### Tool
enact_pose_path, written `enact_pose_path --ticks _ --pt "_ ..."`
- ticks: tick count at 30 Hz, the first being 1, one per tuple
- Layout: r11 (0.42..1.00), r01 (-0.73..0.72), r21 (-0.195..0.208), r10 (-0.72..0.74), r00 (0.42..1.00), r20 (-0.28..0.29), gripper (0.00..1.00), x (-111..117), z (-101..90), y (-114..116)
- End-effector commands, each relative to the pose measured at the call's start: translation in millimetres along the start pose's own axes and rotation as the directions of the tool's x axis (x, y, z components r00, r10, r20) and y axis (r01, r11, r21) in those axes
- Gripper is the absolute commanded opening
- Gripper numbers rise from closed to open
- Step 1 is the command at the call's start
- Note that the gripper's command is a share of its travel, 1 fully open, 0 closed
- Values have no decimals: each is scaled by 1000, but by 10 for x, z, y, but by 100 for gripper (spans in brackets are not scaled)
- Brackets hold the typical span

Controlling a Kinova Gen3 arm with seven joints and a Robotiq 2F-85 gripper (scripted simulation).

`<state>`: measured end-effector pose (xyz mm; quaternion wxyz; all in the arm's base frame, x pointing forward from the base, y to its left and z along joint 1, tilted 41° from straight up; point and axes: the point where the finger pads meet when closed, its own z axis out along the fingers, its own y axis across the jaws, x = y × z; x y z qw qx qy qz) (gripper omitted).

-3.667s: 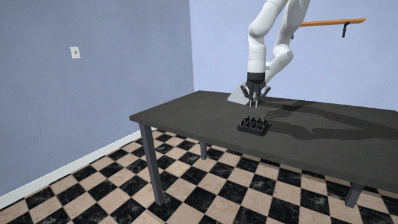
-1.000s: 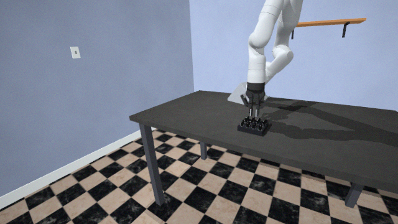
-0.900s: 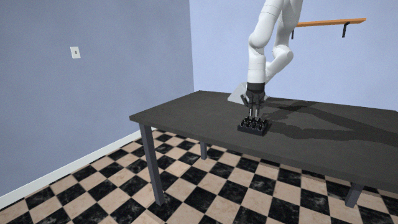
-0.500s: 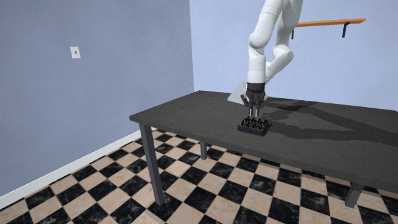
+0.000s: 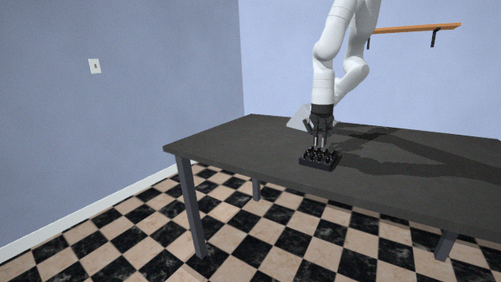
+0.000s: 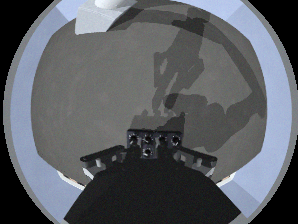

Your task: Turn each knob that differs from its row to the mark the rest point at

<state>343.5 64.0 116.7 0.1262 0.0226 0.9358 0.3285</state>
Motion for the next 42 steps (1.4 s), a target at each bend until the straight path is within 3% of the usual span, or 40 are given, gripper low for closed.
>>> enact_pose_path --ticks 1,42 --pt "1000 2 2 -2 1000 1 19 6 1 -12" --pt "1000 1 3 -1 1000 0 19 9 58 -14"
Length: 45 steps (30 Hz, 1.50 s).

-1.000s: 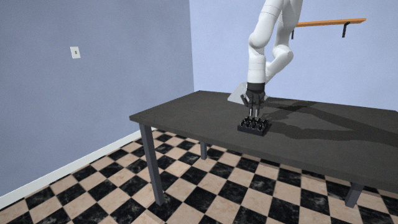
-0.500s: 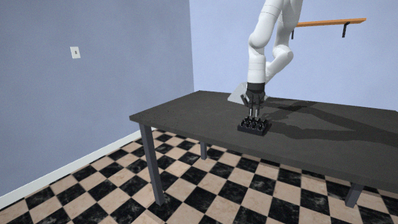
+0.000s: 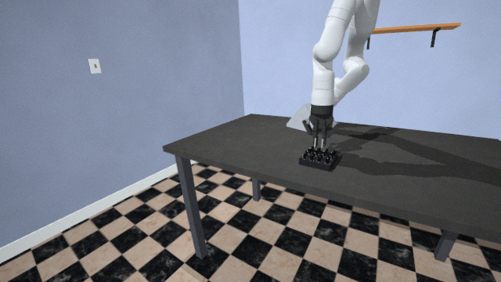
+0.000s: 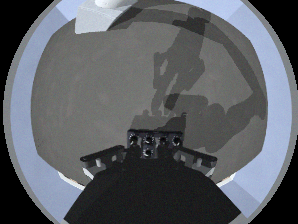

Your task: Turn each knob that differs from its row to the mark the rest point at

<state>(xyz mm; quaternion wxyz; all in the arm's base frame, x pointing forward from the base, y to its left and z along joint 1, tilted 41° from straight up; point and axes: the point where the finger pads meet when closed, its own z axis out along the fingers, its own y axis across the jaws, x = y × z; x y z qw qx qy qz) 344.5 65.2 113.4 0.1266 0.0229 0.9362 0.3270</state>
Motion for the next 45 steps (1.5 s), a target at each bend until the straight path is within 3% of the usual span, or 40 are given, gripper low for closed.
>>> enact_pose_path --ticks 1,45 --pt "1000 1 0 -1 1000 -1 19 12 33 1" --pt "1000 2 -5 -2 1000 -3 19 16 105 19"
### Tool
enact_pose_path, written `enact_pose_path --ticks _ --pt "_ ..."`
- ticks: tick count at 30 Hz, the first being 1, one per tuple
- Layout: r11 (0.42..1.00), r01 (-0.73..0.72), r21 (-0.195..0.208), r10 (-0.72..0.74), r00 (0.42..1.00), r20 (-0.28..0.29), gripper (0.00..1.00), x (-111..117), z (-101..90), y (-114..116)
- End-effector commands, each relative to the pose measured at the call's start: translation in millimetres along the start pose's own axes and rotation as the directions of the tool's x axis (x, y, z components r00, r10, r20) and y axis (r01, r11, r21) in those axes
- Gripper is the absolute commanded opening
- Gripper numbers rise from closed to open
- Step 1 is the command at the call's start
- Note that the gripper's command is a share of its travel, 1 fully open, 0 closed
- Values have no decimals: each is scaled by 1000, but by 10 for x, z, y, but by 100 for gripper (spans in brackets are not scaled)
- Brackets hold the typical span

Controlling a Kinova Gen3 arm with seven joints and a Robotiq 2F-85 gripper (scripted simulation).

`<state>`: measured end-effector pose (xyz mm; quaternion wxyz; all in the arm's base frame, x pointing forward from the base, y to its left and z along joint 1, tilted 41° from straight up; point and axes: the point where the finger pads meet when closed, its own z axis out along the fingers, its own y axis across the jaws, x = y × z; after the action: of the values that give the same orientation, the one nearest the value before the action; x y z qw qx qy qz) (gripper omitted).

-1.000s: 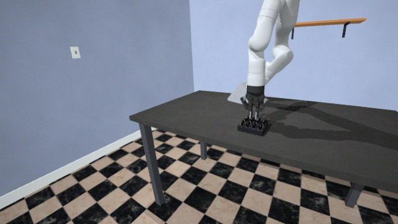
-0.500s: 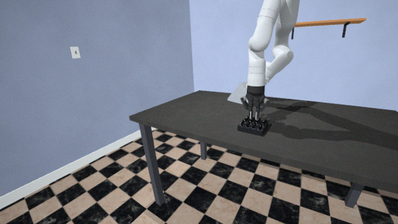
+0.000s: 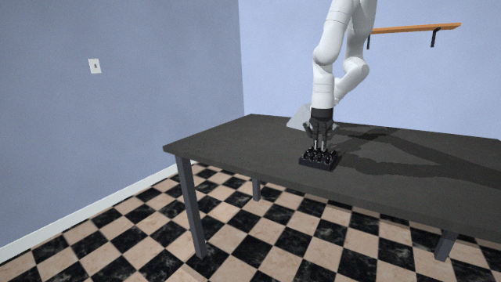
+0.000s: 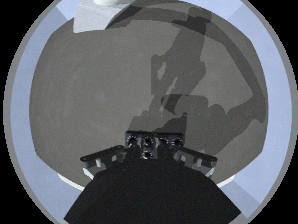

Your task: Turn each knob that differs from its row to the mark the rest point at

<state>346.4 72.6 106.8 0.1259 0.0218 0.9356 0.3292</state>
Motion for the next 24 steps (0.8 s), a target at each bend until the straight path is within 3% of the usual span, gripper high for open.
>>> enact_pose_path --ticks 1,9,10,24 --pt "1000 1 0 -1 1000 -1 19 10 4 2" --pt "1000 1 0 -1 1000 -1 19 10 4 2" --pt "1000 1 0 -1 1000 -1 8 10 4 2" --pt "1000 1 0 -1 1000 -1 8 10 4 3"
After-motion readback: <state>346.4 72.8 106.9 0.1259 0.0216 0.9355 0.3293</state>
